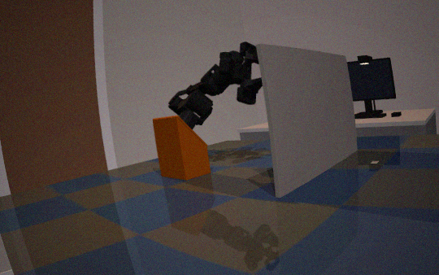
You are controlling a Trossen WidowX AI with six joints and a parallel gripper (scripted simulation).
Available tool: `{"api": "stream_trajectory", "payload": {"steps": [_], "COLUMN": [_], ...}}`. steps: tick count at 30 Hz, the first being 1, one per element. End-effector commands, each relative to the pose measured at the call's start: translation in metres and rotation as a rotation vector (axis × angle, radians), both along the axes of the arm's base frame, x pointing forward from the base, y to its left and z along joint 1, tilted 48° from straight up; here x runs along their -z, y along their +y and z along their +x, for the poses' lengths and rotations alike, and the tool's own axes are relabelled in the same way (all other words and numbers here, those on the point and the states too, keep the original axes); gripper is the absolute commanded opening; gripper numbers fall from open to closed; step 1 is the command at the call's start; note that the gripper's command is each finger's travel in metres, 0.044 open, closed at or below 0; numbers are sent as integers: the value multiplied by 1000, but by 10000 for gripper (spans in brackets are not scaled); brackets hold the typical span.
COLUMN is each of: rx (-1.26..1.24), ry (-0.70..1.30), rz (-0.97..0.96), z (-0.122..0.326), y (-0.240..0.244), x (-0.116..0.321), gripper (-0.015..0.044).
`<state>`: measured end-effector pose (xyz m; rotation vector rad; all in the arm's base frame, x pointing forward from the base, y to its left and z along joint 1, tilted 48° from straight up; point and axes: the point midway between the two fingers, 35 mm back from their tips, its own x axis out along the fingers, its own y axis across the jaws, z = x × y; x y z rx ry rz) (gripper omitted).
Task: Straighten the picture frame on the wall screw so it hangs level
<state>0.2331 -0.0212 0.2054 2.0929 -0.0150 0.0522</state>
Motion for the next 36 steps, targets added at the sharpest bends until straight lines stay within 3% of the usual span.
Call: {"api": "stream_trajectory", "payload": {"steps": [1, 36], "rx": [-4, -4], "ry": [-1, -1], "rz": [3, 3], "z": [0, 3], "y": [1, -3], "x": [0, 4], "gripper": [260, 260]}}
